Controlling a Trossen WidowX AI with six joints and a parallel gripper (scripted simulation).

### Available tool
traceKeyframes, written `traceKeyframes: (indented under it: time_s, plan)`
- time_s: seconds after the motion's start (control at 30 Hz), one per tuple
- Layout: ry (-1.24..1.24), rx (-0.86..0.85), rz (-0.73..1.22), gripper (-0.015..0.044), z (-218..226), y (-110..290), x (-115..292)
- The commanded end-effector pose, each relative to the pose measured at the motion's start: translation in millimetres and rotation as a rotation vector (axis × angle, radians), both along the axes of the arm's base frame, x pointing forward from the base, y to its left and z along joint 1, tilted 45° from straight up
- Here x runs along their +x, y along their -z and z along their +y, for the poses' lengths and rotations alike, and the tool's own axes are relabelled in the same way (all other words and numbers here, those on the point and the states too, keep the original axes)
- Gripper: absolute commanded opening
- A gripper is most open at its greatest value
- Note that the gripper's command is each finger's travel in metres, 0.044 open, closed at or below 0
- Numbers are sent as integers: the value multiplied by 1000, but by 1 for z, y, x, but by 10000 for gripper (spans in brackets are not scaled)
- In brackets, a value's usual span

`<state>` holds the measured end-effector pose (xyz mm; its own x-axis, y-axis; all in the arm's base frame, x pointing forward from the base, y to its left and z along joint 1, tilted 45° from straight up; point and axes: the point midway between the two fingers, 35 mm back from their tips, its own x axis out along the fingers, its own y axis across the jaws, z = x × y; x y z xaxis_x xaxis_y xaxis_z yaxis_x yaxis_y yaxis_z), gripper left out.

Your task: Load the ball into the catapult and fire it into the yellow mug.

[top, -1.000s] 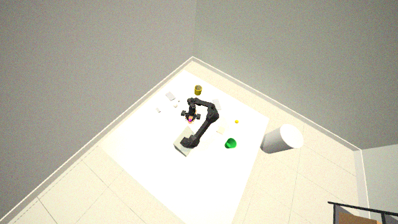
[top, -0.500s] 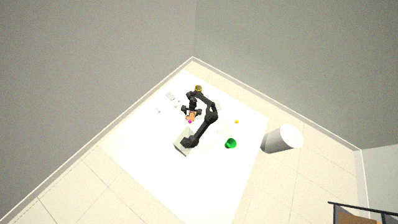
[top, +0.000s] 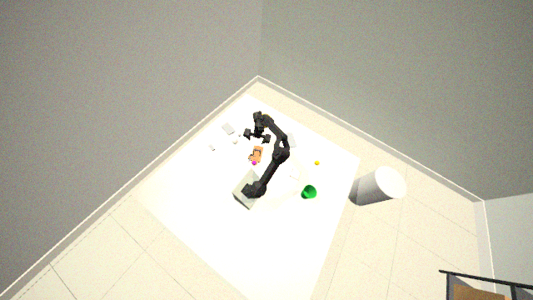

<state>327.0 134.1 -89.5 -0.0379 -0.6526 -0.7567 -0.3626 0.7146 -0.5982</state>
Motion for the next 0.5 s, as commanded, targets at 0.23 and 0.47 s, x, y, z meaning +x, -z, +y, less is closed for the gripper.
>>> traceKeyframes:
  time_s: [0.23,0.47]
  plan:
    - [-197,122,-268,440,52,3,104]
    - [-326,152,-458,440,86,-16,171]
